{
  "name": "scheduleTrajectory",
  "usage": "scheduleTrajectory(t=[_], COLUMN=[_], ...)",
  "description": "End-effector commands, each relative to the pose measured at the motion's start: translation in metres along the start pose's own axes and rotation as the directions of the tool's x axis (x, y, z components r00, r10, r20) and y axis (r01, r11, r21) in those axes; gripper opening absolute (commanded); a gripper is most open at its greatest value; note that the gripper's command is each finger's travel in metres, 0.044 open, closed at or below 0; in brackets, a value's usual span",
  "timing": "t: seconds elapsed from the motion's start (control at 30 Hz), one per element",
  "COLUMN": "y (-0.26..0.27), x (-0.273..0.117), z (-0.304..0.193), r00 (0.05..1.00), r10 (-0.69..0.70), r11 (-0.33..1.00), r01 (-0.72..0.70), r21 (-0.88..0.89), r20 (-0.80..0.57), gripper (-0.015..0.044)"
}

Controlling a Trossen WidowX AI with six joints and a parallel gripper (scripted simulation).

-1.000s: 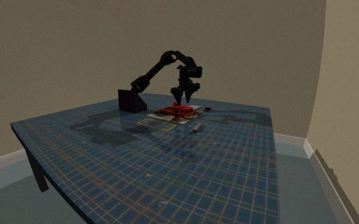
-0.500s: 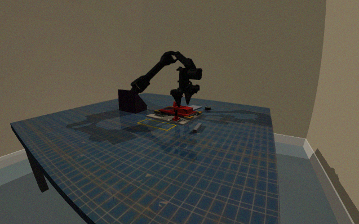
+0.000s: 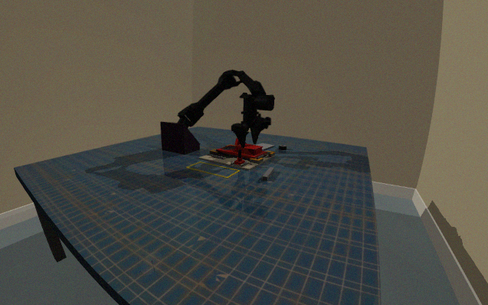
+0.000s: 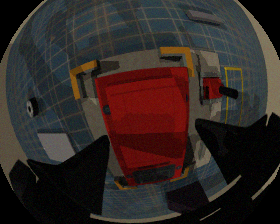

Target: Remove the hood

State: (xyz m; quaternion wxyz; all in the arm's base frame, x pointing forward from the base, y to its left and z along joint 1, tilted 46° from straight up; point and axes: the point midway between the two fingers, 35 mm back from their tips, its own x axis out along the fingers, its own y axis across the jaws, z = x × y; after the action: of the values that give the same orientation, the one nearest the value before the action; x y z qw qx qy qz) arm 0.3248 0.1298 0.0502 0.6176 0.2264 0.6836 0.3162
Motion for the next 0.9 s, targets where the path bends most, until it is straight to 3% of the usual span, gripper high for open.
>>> scheduleTrajectory(t=[0.0, 0.87], y=[0.0, 0.001], x=[0.002, 0.015], z=[0.0, -0.001], r00=[1.0, 1.0], r10=[0.005, 0.006], r11=[1.0, 1.0], r01=[-0.005, -0.006], r21=[0.007, 0.007], r20=[-0.001, -0.001], gripper=[0.044, 0.044])
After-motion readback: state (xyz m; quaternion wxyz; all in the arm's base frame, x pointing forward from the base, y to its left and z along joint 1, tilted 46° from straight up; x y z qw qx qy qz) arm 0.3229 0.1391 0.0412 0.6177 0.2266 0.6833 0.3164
